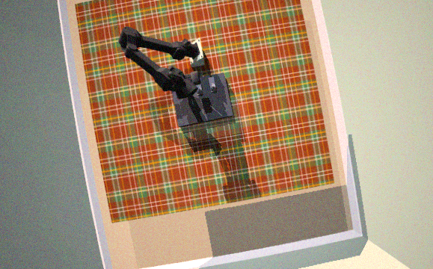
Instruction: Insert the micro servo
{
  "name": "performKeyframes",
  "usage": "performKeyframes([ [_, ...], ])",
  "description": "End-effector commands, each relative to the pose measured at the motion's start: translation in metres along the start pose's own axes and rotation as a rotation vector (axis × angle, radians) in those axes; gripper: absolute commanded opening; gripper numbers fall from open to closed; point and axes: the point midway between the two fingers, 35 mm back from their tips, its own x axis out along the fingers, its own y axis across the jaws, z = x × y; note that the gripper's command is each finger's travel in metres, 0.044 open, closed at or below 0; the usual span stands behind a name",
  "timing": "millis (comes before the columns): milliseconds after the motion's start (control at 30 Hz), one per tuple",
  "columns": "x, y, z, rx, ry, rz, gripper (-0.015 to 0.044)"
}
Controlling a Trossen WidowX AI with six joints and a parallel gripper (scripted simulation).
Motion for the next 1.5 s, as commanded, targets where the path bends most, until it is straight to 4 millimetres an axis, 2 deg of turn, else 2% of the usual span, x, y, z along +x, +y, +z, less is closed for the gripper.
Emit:
performKeyframes([
  [0,0.006,-0.001,0.0,-0.003,-0.007,-0.004,0.0],
  [433,0.009,-0.001,0.0,-0.003,-0.007,-0.004,0.0],
  [1467,0.035,-0.001,0.0,-0.003,-0.007,-0.005,0.0],
])
